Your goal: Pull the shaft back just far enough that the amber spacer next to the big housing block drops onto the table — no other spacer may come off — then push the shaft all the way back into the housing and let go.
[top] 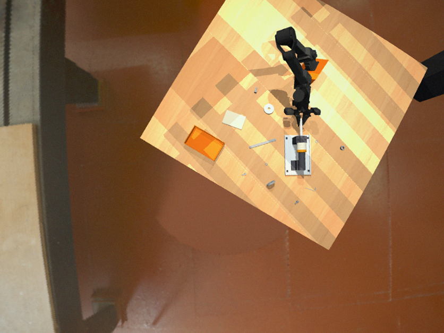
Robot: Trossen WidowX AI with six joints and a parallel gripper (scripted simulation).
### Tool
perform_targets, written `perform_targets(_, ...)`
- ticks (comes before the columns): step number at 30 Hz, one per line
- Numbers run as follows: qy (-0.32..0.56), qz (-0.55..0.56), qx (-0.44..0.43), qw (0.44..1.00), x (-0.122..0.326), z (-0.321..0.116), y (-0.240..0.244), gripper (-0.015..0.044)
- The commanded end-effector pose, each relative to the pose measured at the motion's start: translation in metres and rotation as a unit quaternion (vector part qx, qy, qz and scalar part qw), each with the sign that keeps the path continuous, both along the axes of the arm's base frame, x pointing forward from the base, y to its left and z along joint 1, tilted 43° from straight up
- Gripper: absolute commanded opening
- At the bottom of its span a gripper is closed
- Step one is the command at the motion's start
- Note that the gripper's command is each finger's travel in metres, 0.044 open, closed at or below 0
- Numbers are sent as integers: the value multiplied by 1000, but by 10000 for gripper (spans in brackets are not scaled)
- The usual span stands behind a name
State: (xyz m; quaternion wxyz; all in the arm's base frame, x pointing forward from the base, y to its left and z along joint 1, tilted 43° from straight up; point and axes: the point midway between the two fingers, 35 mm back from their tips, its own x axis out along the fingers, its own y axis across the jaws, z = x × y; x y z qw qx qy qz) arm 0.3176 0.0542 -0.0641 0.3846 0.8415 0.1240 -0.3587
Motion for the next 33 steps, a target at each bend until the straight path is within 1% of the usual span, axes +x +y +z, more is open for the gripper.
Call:
perform_targets(1,0,0,-2,1000,-1,0,-1,0)
perform_targets(33,0,0,-2,1000,-5,2,-2,0)
